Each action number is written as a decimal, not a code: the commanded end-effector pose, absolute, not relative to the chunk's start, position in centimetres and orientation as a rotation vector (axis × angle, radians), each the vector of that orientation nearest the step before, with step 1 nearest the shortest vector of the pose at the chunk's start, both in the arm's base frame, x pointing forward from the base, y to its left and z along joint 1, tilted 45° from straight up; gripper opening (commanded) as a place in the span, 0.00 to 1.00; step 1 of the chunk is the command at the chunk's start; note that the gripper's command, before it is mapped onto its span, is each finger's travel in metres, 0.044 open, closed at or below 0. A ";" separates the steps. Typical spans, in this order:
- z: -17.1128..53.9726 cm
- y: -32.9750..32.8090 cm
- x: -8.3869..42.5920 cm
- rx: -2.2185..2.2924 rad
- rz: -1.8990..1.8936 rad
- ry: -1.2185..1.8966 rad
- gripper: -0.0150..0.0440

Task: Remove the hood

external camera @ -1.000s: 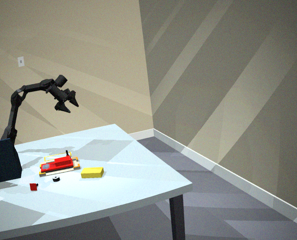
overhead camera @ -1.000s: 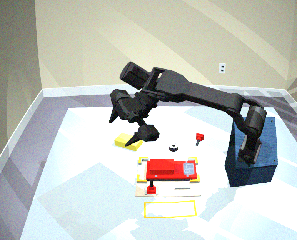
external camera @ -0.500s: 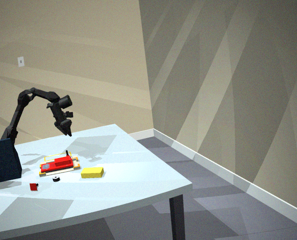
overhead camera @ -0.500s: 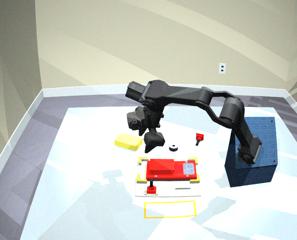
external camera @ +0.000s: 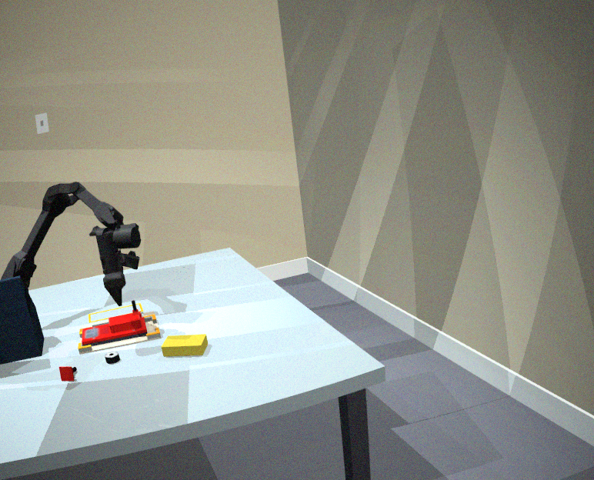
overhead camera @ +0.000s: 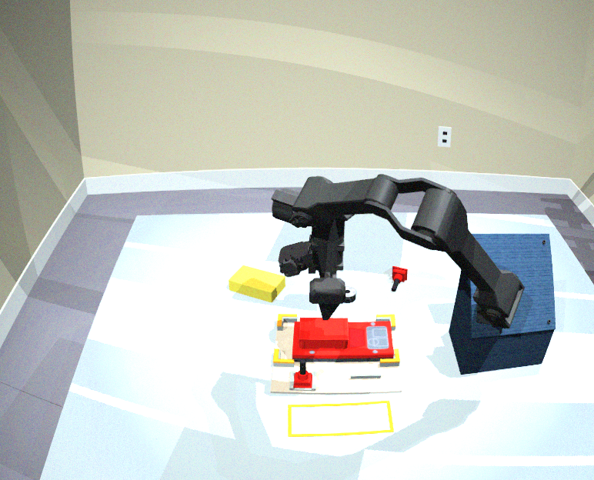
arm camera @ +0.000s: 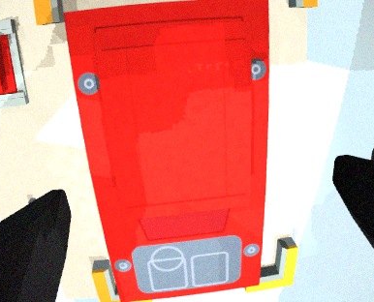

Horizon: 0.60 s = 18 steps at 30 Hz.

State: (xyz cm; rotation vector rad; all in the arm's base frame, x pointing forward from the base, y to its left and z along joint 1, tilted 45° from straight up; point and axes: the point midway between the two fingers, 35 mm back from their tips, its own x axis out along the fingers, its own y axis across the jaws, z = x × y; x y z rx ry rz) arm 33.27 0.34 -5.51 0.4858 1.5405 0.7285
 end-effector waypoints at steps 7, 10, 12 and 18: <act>-6.0 0.8 33.1 0.491 0.724 1.553 1.00; -6.1 0.9 33.1 0.491 0.723 1.553 1.00; -6.2 1.0 33.1 0.491 0.723 1.553 1.00; -6.5 1.3 33.0 0.491 0.723 1.553 1.00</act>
